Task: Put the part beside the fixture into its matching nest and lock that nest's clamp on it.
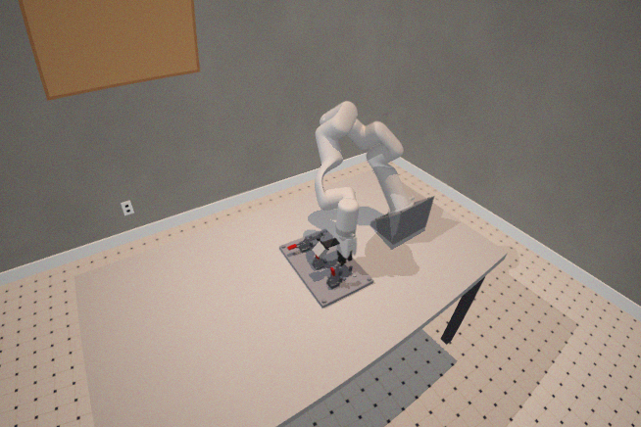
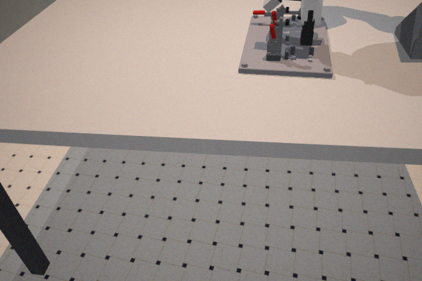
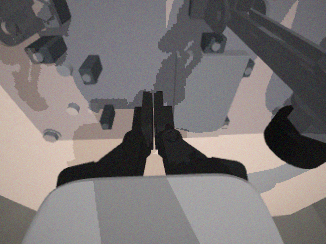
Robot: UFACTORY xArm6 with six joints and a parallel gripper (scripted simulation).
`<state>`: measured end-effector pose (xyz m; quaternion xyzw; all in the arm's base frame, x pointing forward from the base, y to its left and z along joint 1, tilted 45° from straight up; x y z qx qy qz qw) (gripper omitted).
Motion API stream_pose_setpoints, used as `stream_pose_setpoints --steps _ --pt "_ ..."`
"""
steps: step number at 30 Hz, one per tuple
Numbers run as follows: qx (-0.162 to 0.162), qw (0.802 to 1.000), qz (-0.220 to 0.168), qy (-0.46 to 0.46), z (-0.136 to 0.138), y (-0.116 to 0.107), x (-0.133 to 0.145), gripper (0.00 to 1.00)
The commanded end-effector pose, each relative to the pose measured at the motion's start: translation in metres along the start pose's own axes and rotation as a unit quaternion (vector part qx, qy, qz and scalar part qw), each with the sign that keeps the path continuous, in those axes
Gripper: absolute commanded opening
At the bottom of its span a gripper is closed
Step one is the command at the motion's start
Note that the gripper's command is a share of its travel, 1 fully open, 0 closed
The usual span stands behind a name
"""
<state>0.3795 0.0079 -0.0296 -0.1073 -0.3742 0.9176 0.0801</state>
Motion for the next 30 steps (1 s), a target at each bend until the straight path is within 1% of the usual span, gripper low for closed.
stream_pose_setpoints --steps 1,30 --pt "-0.001 1.0 0.001 0.0 -0.0006 0.0 -0.0013 0.0" --pt "-0.001 1.0 0.001 0.0 -0.0002 0.0023 -0.0021 0.0"
Point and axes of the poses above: the point where the finger pads meet when closed, its own y axis out along the fingers, its own z axis across the jaws, x = y × z, the point moved 7 cm from there along -y, back along the fingers, and after that the axes turned 8 degrees about y, right-handed, at the moved point
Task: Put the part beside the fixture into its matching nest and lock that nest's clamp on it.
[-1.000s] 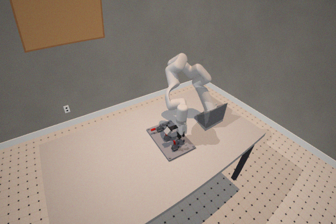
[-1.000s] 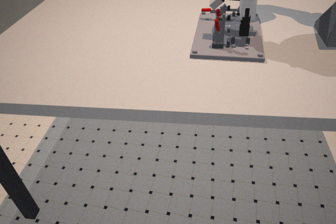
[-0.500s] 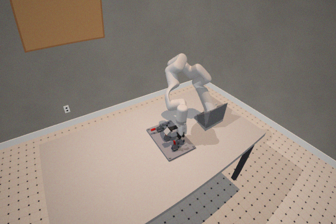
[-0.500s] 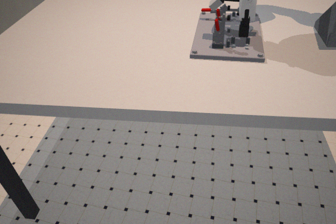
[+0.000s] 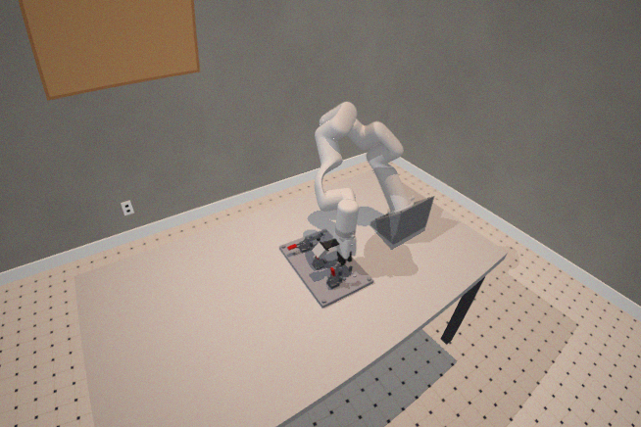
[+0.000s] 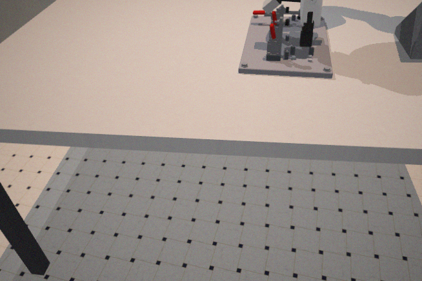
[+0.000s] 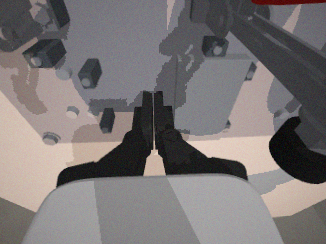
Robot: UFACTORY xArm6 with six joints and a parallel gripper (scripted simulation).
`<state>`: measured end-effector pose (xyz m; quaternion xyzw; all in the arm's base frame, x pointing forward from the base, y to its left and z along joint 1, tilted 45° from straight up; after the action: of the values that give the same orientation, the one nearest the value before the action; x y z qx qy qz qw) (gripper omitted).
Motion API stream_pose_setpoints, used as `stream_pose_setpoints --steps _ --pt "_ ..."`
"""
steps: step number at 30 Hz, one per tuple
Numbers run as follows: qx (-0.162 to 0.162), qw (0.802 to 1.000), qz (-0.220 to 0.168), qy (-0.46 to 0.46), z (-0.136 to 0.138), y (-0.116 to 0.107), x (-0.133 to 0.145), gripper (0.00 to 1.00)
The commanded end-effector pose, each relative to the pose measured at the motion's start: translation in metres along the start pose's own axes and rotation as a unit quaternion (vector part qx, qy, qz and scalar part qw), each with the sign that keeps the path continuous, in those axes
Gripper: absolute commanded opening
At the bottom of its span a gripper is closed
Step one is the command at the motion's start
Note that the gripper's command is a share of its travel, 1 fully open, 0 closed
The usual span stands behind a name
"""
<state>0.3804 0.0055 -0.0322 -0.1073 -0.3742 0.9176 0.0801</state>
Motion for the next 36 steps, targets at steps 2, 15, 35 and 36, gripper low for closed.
stream_pose_setpoints --steps 2,15,35,36 --pt "-0.001 1.0 0.001 0.0 0.002 -0.001 -0.001 0.0" --pt "-0.001 1.0 0.001 0.0 0.008 -0.001 -0.002 0.0" --pt "-0.001 1.0 0.001 0.0 -0.011 -0.001 0.0 0.0" --pt "-0.001 1.0 0.001 0.0 -0.011 -0.001 0.001 0.0"
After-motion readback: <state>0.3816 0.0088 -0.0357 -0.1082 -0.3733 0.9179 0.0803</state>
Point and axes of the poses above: the point where the finger pads meet when closed, its own y axis out along the fingers, its own z axis across the jaws, x = y × z, the point moved 7 cm from there along -y, back along the fingers, and after that the axes turned 8 degrees about y, right-handed, at the moved point
